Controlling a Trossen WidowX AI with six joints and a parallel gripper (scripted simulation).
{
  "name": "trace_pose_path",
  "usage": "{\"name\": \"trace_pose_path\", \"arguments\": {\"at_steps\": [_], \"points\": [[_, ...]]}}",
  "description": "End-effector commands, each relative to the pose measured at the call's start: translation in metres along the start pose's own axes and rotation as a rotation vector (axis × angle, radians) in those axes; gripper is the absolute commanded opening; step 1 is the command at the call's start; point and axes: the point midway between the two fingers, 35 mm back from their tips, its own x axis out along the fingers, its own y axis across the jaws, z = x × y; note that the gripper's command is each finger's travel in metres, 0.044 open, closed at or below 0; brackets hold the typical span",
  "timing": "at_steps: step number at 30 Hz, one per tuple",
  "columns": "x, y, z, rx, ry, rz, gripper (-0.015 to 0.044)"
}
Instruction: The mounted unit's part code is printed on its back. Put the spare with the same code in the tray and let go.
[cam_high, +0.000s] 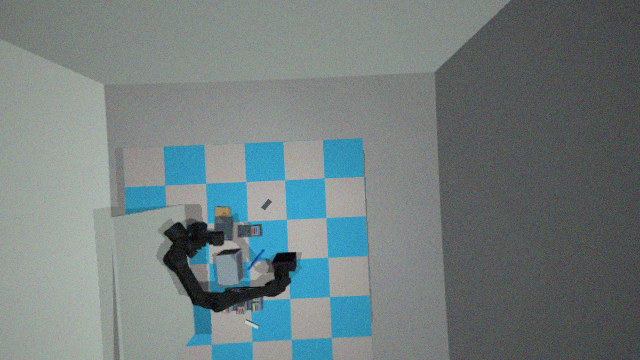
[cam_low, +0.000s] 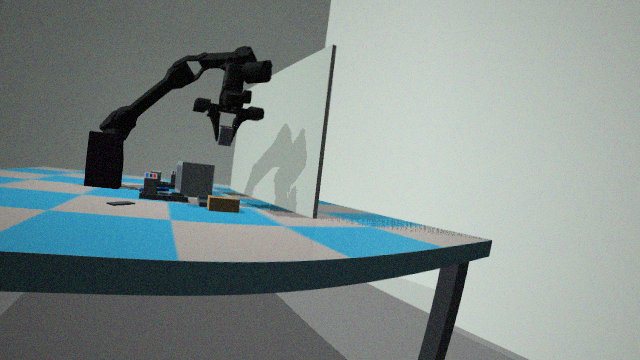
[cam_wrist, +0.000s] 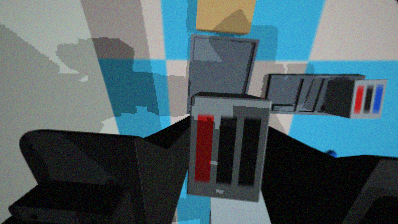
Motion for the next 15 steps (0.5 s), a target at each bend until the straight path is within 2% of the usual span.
{"name": "trace_pose_path", "arguments": {"at_steps": [1,15], "points": [[0.006,0.001,0.0,0.006,0.006,0.0,0.0],[0.019,0.003,0.001,0.006,0.005,0.001,0.0]]}}
